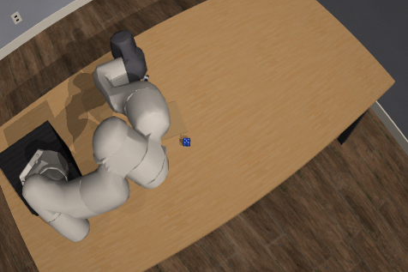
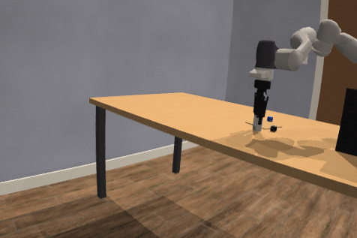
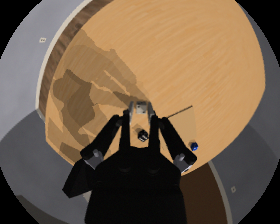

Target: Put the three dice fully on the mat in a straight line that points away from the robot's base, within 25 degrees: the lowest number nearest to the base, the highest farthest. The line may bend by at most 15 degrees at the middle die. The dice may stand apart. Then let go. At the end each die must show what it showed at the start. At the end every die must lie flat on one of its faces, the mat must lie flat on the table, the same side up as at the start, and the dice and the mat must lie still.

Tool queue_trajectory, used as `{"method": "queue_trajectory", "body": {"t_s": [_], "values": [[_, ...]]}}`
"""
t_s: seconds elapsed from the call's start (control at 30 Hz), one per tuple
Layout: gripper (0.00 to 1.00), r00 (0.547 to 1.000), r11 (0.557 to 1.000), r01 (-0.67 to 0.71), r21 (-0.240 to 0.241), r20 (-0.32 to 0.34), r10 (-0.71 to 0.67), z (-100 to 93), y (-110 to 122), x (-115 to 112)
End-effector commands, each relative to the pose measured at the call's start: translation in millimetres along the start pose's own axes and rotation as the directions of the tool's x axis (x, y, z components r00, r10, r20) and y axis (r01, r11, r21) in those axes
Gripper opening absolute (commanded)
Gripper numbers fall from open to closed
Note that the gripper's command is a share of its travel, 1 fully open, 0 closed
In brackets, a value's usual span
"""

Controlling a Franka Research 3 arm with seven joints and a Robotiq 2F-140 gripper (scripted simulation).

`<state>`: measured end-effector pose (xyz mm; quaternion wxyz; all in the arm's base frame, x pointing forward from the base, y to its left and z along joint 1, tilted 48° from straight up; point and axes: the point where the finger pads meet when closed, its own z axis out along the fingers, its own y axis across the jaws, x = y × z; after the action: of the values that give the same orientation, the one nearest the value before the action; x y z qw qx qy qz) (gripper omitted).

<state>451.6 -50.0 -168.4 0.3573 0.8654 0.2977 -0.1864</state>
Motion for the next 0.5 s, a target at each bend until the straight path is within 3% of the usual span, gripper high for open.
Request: {"method": "queue_trajectory", "body": {"t_s": [0.0,0.27,0.3,0.47], "values": [[0.25,1.000,1.000,-0.006,0.000,-0.001,0.006,0.8,-0.3,0.8],[0.25,1.000,1.000,-0.006,0.000,-0.001,0.006,0.8,-0.3,0.8],[0.13,1.000,1.000,-0.006,0.000,-0.001,0.006,0.8,-0.3,0.8],[0.13,1.000,1.000,-0.006,0.000,-0.001,0.006,0.8,-0.3,0.8]]}}
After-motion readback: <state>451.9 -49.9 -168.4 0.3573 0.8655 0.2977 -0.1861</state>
